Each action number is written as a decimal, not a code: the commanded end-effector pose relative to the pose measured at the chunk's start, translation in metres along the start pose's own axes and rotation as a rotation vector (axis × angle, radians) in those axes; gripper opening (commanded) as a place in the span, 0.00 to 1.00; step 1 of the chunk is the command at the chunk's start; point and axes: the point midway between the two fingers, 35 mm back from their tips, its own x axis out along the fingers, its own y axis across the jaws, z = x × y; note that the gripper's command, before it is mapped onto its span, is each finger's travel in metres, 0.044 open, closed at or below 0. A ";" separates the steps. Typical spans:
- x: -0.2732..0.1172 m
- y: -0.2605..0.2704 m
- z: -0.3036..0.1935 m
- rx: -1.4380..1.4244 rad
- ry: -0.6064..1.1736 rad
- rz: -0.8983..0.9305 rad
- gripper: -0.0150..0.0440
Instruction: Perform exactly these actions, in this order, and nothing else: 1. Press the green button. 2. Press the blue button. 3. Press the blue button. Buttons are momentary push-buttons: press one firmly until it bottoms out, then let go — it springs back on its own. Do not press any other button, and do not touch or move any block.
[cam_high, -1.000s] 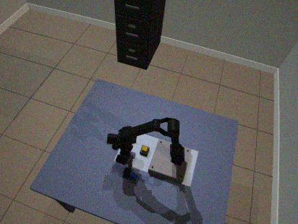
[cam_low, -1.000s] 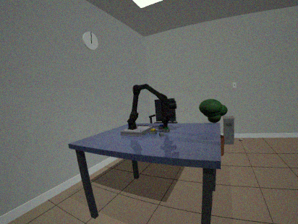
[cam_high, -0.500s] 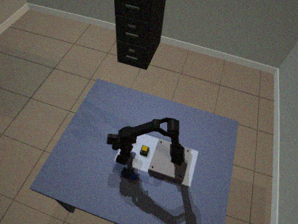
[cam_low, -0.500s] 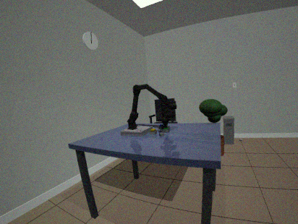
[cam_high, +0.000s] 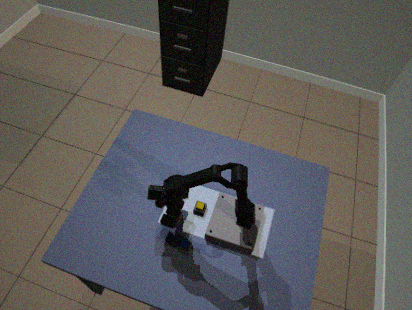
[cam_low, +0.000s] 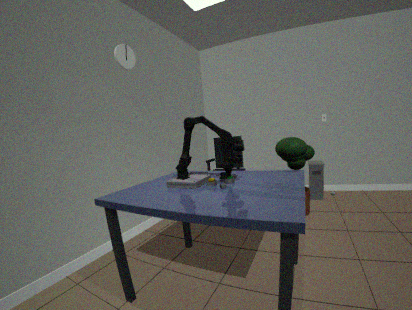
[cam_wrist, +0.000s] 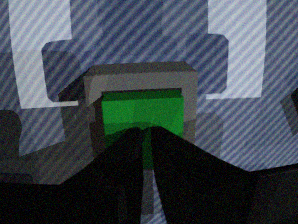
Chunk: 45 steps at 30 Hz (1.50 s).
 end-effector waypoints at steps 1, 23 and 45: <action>-0.025 0.000 0.000 0.003 -0.003 0.004 0.29; -0.090 0.046 -0.024 0.004 0.000 0.008 0.29; -0.028 0.115 -0.087 0.004 0.005 0.014 0.29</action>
